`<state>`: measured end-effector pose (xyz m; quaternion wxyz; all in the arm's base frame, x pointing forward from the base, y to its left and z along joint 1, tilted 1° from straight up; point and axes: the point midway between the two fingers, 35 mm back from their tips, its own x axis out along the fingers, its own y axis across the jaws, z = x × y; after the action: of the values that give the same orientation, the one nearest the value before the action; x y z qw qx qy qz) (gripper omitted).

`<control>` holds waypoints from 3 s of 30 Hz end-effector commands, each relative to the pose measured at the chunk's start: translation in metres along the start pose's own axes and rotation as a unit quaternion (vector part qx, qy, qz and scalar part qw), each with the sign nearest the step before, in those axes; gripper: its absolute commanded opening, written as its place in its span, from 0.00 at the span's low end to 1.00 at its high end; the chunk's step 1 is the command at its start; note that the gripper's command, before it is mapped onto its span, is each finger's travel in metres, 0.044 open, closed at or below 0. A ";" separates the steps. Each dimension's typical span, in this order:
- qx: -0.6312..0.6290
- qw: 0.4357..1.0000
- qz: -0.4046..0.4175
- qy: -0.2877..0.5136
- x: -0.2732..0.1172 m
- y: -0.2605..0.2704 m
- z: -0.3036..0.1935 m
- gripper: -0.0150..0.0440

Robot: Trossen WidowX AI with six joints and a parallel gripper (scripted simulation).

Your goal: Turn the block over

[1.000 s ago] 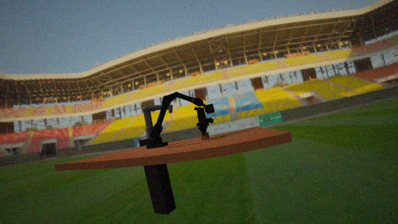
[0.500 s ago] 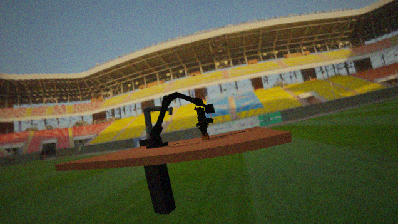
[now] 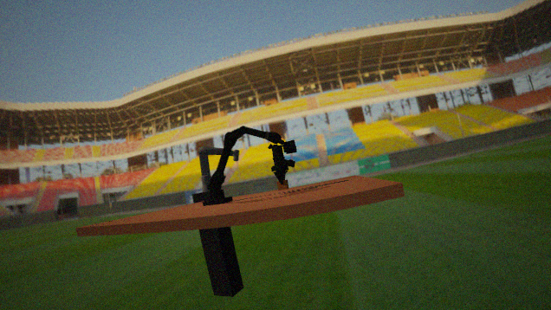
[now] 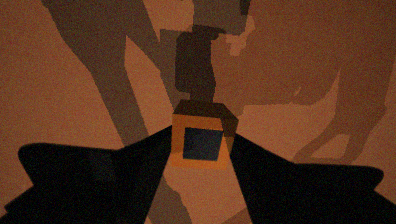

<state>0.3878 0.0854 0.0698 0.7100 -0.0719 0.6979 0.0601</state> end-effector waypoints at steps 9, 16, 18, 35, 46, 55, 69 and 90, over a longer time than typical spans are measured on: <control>-0.002 0.999 0.002 -0.053 -0.005 0.001 0.003 0.25; -0.002 0.995 0.002 -0.102 -0.003 0.001 0.005 0.25; -0.002 0.993 0.002 -0.116 -0.002 0.001 0.005 0.25; -0.001 0.973 0.002 -0.233 -0.001 0.001 0.000 0.25; -0.001 0.965 0.002 -0.263 -0.001 0.001 -0.003 0.25; -0.001 0.952 0.005 -0.305 0.012 0.002 0.003 0.25; -0.001 0.912 0.004 -0.411 0.030 0.002 0.008 0.25; 0.000 0.858 0.002 -0.513 0.028 0.001 -0.005 0.25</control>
<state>0.3828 0.0854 0.0401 0.9646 -0.0279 0.2454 0.0922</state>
